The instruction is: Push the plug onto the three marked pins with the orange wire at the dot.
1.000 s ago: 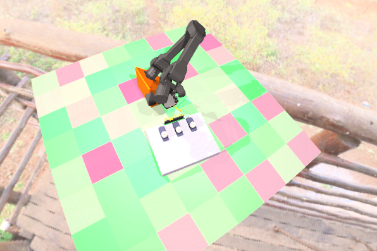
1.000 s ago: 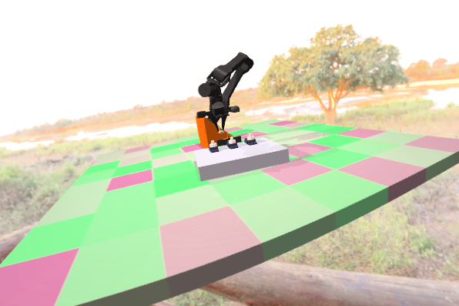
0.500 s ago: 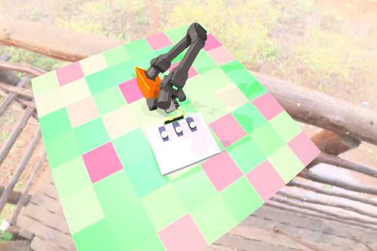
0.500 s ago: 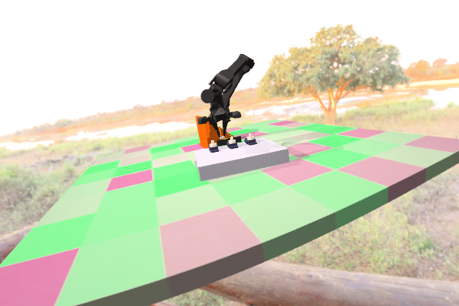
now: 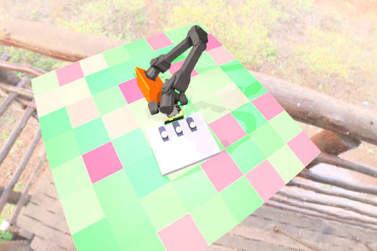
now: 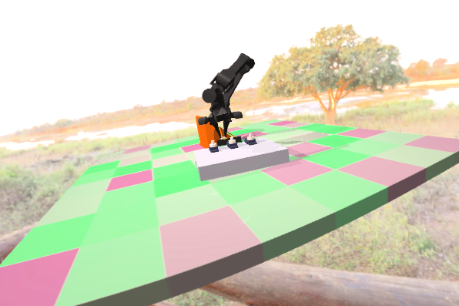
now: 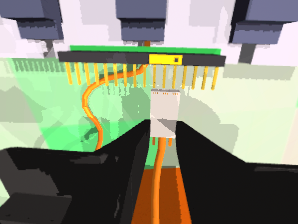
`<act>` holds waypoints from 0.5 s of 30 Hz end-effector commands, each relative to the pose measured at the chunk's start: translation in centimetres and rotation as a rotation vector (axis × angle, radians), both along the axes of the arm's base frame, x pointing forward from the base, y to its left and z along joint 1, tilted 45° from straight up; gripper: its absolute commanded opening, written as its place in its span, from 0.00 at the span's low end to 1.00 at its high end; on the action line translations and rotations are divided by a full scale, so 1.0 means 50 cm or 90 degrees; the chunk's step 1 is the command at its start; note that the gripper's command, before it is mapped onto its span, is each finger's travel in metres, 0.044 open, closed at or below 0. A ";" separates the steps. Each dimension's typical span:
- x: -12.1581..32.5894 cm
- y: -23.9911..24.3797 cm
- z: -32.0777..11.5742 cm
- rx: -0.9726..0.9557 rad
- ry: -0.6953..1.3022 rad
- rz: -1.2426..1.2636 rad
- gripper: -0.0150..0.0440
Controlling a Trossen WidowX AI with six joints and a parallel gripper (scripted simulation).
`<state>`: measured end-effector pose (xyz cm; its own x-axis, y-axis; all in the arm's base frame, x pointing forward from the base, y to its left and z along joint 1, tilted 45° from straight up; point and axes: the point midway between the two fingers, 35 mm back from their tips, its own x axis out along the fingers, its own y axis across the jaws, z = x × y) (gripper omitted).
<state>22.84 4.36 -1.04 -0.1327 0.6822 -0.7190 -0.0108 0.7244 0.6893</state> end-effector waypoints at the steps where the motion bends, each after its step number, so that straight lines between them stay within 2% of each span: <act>1: 0.001 0.004 0.001 0.001 0.001 -0.001 0.25; 15: 0.014 0.004 0.000 0.001 0.000 -0.001 0.25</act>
<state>23.34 4.51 -1.00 -0.1319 0.6815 -0.7198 -0.0141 0.7248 0.6888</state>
